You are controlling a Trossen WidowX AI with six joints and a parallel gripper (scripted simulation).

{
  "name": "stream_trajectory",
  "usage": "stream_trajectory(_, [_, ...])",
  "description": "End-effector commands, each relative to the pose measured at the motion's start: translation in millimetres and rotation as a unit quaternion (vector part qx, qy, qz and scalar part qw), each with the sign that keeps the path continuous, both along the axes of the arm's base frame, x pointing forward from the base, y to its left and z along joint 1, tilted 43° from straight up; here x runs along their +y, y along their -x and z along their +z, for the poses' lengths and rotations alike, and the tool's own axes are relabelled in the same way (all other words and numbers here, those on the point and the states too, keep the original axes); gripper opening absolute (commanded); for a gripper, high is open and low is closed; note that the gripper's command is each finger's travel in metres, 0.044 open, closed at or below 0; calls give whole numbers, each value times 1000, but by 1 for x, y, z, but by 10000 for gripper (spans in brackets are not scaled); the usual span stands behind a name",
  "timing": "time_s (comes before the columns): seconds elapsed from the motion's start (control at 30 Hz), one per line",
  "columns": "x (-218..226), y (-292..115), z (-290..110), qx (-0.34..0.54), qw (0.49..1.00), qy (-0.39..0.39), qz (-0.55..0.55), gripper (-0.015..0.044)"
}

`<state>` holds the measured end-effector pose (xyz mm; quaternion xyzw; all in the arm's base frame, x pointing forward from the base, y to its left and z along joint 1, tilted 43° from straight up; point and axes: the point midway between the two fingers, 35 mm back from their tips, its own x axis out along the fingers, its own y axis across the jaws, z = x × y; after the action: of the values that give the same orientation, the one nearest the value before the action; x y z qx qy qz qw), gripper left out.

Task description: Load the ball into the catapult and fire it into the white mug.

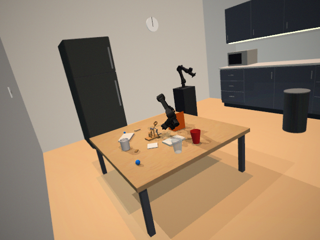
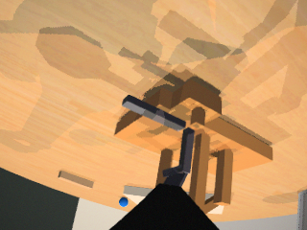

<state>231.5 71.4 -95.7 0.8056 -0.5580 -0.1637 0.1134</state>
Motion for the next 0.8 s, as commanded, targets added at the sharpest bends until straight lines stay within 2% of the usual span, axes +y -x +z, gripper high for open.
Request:
stream_trajectory(0.0, [42,6,21,-10,1000,-3,1,0])
stream_trajectory(0.07, [42,6,21,-10,1000,-3,1,0])
stream_trajectory(0.1, [29,2,13,-7,1000,-4,6,26])
stream_trajectory(0.63, [39,-31,12,-123,984,-118,-60,440])
stream_trajectory(0.77, [44,-44,13,-161,972,-152,-79,440])
